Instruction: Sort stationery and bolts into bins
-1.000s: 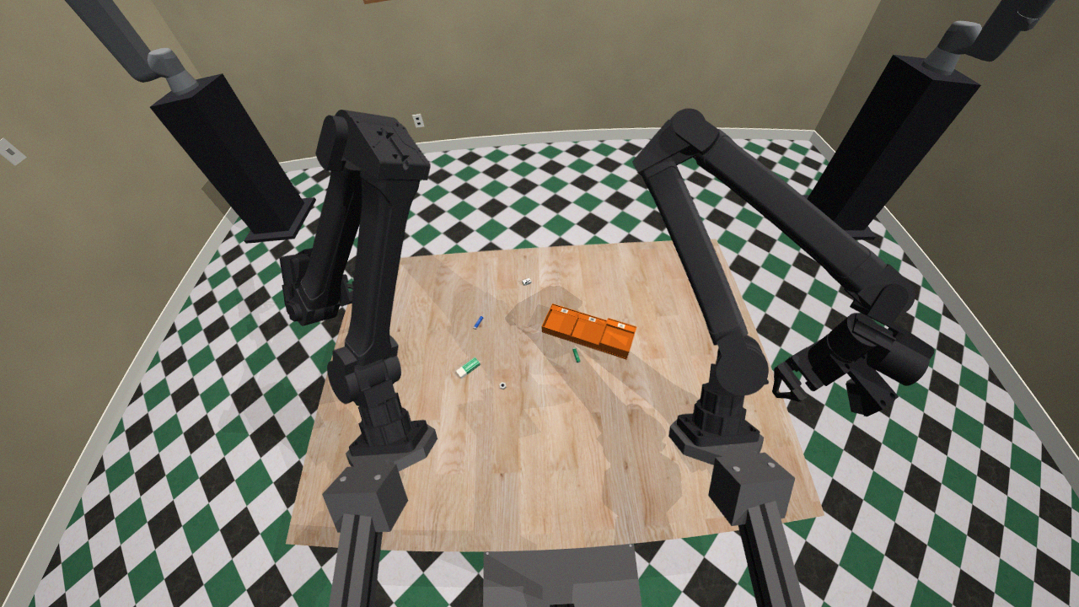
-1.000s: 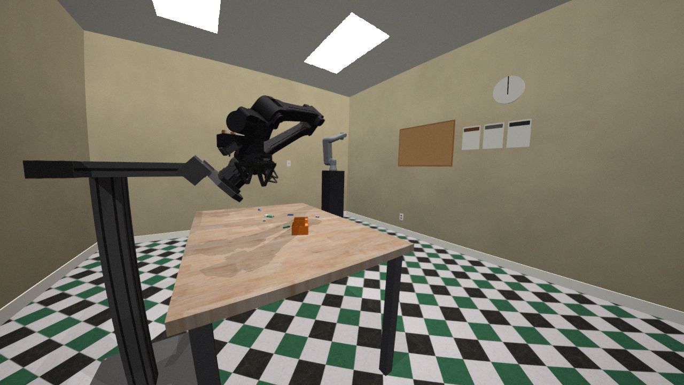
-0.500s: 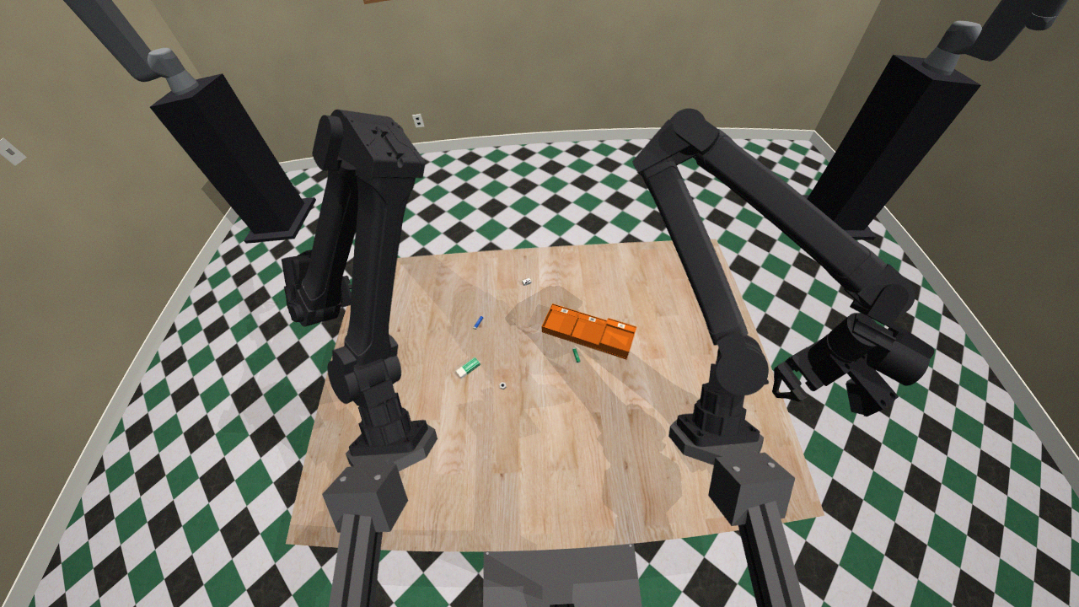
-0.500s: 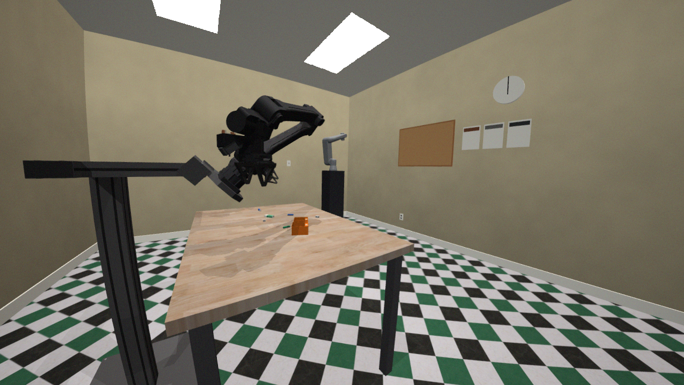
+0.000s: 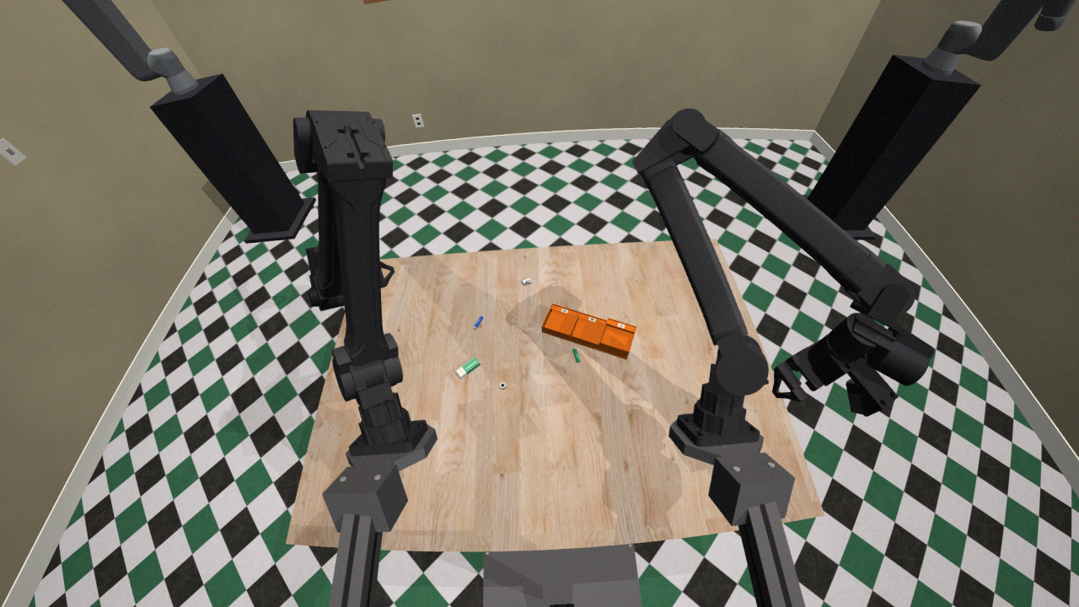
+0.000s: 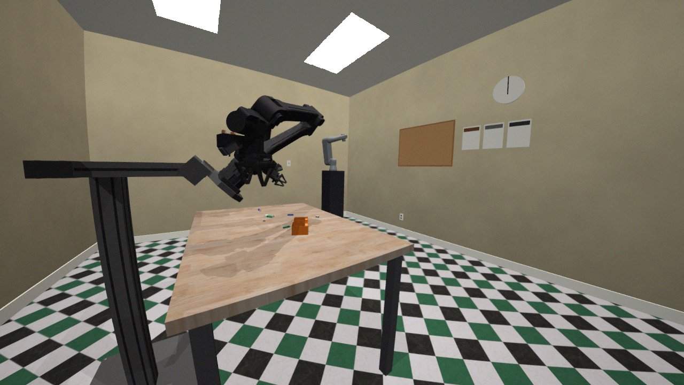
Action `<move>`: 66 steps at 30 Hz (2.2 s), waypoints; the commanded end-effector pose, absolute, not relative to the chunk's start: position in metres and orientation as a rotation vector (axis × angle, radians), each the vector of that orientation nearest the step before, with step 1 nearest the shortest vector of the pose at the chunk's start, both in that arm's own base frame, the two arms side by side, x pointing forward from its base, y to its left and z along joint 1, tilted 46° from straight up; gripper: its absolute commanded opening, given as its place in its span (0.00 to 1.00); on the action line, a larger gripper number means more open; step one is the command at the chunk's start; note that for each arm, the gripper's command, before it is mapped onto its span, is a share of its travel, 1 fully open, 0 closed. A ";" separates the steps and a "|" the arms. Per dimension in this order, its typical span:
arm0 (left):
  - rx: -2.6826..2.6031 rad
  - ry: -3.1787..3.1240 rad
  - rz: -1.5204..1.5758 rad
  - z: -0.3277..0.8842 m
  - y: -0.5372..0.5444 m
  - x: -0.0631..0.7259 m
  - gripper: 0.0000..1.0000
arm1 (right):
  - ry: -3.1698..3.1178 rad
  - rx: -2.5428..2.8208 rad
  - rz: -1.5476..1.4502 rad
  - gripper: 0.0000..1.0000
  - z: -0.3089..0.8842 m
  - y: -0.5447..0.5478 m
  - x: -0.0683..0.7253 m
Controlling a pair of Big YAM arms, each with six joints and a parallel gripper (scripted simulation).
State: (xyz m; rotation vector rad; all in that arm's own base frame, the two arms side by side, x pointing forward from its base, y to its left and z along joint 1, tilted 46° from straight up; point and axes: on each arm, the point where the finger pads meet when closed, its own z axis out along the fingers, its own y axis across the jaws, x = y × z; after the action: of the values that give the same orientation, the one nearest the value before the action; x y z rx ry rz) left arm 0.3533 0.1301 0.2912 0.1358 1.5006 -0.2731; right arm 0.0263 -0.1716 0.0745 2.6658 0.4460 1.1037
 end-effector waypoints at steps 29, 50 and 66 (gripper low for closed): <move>0.008 1.642 0.015 0.364 0.013 0.419 1.00 | 0.419 2.663 1.085 1.00 0.083 -0.183 0.017; -0.117 1.960 -0.216 0.292 -0.088 0.431 1.00 | 0.419 2.663 1.085 1.00 0.083 -0.183 0.017; -0.159 2.218 -0.220 0.196 -0.166 0.389 1.00 | 0.419 2.663 1.085 1.00 0.083 -0.183 0.017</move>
State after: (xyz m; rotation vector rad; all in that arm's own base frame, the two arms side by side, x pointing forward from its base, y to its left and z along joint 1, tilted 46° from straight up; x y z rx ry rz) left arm 0.3980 -0.1497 0.2198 -0.1222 2.1621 -0.1981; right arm 0.0263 -0.1716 0.0745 2.6658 0.4460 1.1037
